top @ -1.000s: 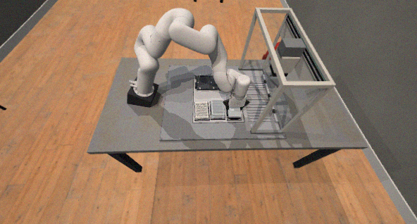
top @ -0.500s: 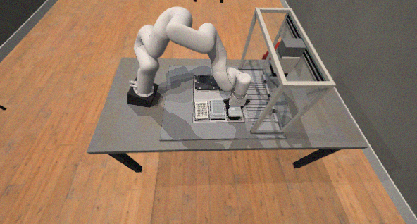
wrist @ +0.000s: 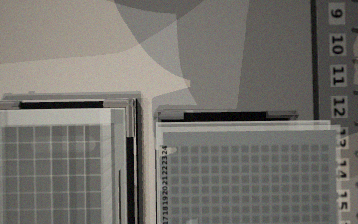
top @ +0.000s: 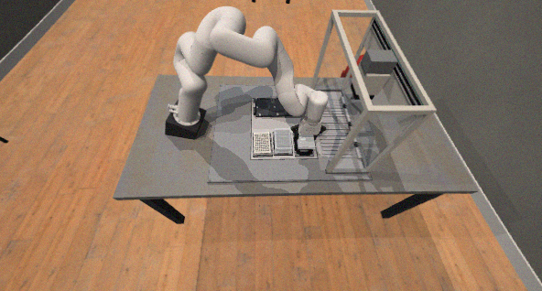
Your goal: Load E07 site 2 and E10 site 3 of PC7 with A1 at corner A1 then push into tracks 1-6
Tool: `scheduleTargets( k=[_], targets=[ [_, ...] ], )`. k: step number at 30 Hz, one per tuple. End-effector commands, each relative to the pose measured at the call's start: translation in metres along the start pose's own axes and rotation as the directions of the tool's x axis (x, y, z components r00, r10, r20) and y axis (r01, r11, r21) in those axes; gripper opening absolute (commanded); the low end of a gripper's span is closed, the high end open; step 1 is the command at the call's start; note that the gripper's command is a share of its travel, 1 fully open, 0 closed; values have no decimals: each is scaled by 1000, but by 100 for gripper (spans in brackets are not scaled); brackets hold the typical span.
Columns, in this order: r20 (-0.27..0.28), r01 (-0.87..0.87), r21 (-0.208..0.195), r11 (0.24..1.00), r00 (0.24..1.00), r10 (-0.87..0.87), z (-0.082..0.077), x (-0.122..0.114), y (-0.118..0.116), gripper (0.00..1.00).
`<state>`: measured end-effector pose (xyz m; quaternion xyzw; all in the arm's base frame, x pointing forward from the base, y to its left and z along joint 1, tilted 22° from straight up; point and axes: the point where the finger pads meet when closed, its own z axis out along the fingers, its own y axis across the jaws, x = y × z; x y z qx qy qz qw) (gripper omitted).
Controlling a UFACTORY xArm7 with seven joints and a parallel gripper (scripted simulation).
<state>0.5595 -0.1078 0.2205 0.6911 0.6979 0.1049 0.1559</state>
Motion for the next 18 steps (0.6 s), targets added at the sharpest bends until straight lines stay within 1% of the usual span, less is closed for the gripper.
scheduleTargets(
  k=[1, 4, 6, 18],
  targets=[
    [1, 0, -4, 1000, 1000, 0, -8, 0, 1, 0],
    [1, 0, -4, 1000, 1000, 0, -13, 0, 1, 0],
    [1, 0, -4, 1000, 1000, 0, -13, 0, 1, 0],
    [1, 0, -4, 1000, 1000, 0, -33, 0, 1, 0]
  ],
)
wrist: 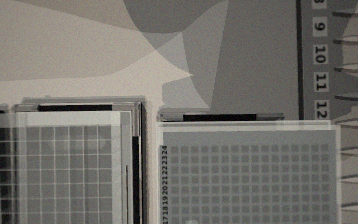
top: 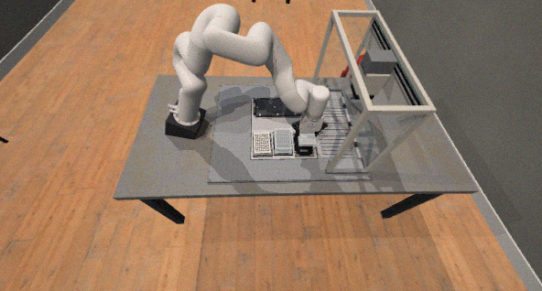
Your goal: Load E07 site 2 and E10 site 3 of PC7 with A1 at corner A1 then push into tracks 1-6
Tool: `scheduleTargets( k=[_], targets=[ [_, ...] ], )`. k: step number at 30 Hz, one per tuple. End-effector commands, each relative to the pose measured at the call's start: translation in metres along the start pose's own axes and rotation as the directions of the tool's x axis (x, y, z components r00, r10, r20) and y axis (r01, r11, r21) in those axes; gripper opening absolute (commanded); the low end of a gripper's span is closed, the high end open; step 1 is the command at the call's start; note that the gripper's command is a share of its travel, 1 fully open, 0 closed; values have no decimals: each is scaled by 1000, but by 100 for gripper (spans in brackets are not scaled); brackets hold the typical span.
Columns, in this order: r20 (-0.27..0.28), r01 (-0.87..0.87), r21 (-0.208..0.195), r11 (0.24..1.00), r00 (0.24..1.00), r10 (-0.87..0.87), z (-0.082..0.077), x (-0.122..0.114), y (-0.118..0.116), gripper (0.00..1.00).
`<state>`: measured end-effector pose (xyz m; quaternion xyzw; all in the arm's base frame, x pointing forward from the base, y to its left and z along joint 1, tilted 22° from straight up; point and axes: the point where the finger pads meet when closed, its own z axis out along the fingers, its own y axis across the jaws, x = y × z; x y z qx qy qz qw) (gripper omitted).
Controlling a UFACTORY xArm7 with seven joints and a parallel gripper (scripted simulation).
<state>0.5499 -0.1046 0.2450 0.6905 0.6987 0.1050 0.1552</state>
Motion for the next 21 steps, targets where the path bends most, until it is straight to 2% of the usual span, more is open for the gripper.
scheduleTargets(
  k=[1, 16, 21],
  targets=[
    [2, -2, -5, 1000, 1000, 2, -9, -2, 1, 0],
    [2, -2, -5, 1000, 1000, 2, -30, -2, 1, 0],
    [2, -2, -5, 1000, 1000, 2, -32, -2, 1, 0]
  ],
)
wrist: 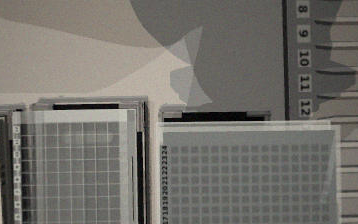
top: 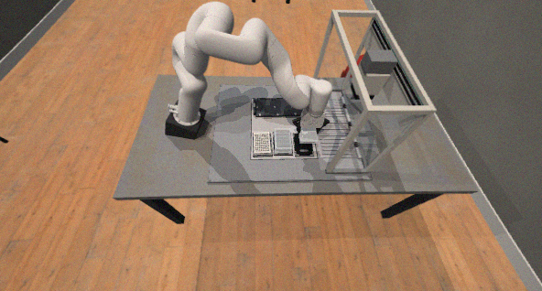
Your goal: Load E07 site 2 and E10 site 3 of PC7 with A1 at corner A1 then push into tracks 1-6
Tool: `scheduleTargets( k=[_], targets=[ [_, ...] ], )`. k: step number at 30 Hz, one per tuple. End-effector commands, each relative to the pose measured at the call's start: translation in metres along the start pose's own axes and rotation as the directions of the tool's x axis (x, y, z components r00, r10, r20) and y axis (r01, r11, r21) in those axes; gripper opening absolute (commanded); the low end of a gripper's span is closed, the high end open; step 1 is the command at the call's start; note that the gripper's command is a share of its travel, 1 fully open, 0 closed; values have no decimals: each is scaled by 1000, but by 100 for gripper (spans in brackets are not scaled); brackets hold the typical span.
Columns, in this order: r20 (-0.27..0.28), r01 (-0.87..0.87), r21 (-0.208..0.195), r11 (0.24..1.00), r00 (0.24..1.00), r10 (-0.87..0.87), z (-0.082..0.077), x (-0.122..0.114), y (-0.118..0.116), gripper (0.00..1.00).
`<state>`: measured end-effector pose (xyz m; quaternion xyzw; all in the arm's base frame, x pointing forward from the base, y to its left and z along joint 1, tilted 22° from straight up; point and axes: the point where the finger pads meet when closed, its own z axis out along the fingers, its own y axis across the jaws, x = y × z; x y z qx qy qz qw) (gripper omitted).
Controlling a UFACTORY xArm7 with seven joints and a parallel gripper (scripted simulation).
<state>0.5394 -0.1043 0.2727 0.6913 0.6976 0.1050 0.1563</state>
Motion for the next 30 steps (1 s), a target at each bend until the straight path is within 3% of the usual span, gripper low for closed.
scheduleTargets(
  k=[1, 6, 30],
  targets=[
    [0, 0, -3, 1000, 1000, 0, -2, 0, 1, 0],
    [0, 0, -3, 1000, 1000, 0, -2, 0, 1, 0],
    [-1, 38, -3, 999, 999, -38, -2, 110, 6, 0]
  ],
)
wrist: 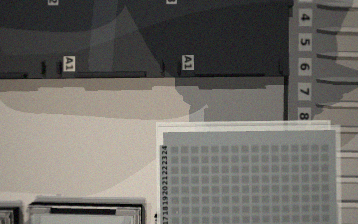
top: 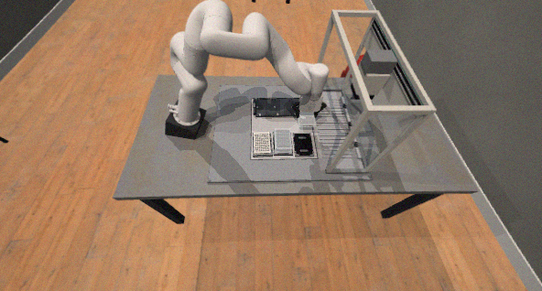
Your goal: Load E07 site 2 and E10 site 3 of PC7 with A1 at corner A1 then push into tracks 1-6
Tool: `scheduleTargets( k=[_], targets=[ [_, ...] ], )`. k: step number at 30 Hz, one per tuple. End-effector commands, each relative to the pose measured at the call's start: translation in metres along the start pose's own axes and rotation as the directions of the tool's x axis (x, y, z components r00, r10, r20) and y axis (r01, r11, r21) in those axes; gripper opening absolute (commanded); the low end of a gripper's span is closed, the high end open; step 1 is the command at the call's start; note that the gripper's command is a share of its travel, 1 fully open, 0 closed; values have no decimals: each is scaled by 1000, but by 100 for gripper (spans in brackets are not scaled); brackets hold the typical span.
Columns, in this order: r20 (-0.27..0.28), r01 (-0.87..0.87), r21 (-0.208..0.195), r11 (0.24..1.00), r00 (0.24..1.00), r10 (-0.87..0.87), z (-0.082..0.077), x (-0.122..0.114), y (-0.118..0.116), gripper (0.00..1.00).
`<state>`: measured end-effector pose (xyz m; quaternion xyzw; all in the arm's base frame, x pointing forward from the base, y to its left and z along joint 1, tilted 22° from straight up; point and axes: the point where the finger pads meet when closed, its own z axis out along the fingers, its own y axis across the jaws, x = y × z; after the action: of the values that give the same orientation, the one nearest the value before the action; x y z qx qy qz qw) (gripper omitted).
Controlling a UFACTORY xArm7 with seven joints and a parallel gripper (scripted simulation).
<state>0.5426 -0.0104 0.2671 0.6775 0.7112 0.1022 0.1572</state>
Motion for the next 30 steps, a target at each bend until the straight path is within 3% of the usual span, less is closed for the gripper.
scheduleTargets(
  k=[1, 5, 30],
  targets=[
    [1, -1, -5, 1000, 1000, 1, -1, 21, 3, 0],
    [1, -1, -5, 1000, 1000, 1, -1, 31, 4, 0],
    [0, -1, -5, 1000, 1000, 1, -1, 146, 13, 0]
  ],
)
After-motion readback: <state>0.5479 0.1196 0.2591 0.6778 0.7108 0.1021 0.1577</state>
